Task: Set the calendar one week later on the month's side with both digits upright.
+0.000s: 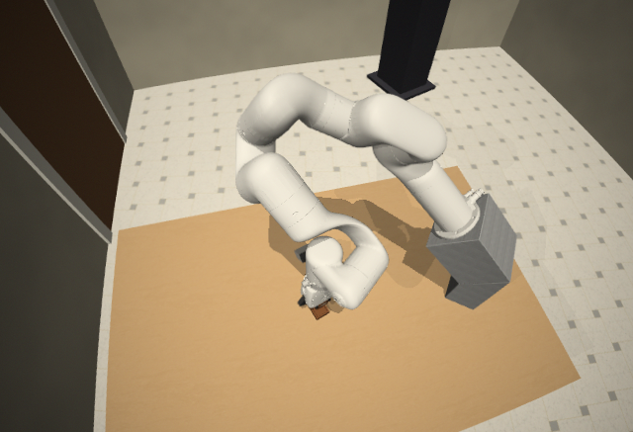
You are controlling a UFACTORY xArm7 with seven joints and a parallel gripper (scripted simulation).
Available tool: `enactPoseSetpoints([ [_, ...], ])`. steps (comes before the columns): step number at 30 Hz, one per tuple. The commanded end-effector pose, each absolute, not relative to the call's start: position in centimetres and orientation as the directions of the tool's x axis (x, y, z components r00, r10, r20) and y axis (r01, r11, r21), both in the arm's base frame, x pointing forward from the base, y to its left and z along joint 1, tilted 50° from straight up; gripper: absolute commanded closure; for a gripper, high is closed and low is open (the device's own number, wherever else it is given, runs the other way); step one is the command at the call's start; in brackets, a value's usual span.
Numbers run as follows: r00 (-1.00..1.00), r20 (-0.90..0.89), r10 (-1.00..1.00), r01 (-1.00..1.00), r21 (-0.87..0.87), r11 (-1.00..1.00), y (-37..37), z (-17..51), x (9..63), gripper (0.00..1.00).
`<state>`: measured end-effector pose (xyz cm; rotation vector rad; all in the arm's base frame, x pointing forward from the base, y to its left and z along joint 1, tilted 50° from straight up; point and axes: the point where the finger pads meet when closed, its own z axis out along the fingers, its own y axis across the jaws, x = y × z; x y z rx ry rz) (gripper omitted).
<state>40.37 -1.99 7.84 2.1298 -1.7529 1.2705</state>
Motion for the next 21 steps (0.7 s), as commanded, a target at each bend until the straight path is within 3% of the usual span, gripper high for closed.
enactPoseSetpoints([
  [1,-0.014,0.646,-0.763,-0.854,-0.404,-0.327,-1.01,9.02,39.54,0.71],
  [21,-0.097,0.604,-0.791,-0.849,-0.465,-0.251,-1.3,9.31,39.6,0.71],
])
